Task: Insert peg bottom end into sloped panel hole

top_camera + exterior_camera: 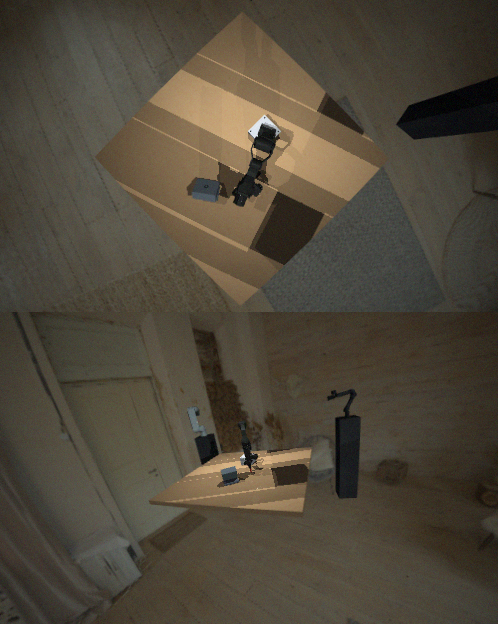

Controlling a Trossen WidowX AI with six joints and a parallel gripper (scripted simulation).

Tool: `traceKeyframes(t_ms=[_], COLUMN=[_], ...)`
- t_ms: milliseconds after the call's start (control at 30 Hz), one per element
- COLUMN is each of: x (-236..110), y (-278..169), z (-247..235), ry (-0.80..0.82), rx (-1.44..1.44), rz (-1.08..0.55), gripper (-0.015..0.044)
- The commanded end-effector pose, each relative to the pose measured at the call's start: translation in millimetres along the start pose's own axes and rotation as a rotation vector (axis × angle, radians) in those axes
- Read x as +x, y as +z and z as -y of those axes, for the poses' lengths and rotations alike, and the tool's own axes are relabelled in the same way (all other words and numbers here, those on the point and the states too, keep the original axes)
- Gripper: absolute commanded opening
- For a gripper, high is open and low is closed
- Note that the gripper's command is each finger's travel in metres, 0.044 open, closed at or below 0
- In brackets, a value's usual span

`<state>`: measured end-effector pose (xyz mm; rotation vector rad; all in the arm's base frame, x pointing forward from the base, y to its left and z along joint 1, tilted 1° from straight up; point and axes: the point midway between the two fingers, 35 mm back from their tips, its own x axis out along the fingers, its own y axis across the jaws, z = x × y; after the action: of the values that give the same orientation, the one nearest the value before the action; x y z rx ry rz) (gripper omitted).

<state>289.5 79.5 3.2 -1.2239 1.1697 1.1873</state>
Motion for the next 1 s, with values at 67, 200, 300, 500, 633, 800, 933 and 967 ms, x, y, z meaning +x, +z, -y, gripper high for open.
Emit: traceKeyframes(t_ms=[67, 200, 300, 500, 633, 800, 933, 967], x=[-24.6, -45.9, -60.3, -77.0, -76.8, -76.0, -75.4, -75.3], y=[1.2, 1.3, 1.5, 2.5, 1.2, -2.4, -5.5, -6.3], z=[3.6, 3.3, 3.1, 2.5, 3.3, 5.8, 7.9, 8.4], ry=[-0.009, -0.008, -0.007, -0.006, -0.007, -0.011, -0.015, -0.016], rx=[0.002, 0.003, 0.004, 0.005, 0.015, 0.044, 0.068, 0.074], rz=[0.001, -0.001, -0.002, -0.003, 0.004, 0.025, 0.043, 0.047], gripper=[0.0000, 0.0000, 0.0000, 0.0000, 0.0000, 0.0000, 0.0000, 0.0000])
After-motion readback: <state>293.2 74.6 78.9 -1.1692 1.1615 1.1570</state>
